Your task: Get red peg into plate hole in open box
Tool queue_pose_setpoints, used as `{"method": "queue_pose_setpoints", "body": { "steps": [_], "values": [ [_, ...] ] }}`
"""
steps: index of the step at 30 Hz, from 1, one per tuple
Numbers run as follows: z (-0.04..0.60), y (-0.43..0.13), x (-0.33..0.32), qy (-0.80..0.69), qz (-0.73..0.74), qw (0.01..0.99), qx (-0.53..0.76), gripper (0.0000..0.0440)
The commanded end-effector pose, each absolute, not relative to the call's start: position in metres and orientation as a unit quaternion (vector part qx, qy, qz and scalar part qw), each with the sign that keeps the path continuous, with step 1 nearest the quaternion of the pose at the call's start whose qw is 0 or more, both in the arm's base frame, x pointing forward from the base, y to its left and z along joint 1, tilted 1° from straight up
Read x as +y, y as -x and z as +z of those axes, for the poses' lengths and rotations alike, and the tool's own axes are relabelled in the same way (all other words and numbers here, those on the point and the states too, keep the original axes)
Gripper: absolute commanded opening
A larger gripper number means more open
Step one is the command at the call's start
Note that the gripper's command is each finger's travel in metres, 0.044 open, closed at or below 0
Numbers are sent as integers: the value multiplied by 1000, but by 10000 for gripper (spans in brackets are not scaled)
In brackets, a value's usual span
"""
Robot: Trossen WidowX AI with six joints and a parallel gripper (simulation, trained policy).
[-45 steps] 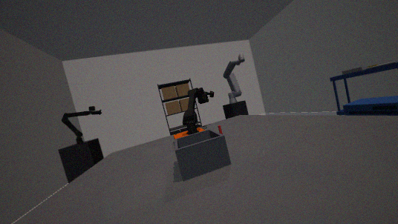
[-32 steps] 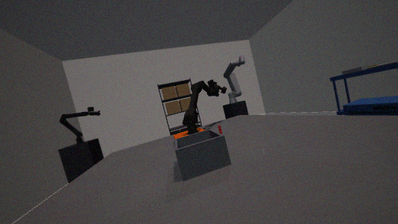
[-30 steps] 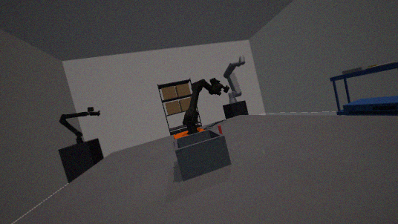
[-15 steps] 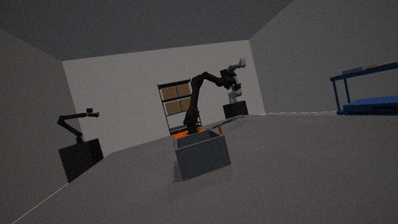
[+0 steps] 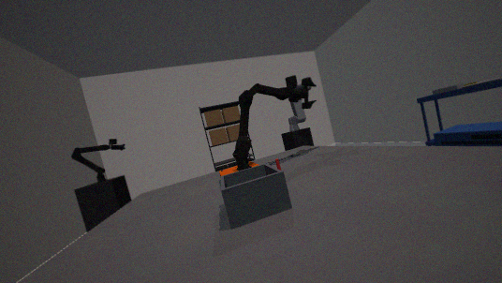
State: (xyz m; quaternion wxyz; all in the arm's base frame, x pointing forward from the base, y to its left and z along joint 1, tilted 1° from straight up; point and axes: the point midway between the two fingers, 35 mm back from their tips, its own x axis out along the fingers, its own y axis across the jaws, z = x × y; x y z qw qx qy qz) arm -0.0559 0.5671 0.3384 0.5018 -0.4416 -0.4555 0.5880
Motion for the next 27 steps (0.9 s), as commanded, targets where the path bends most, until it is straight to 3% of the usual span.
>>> {"method": "queue_pose_setpoints", "body": {
  "steps": [1, 27],
  "values": [
    [338, 30, 561, 434, 604, 525, -413, 440],
    [354, -168, 452, 283, 593, 752, -51, 440]
  ]
}}
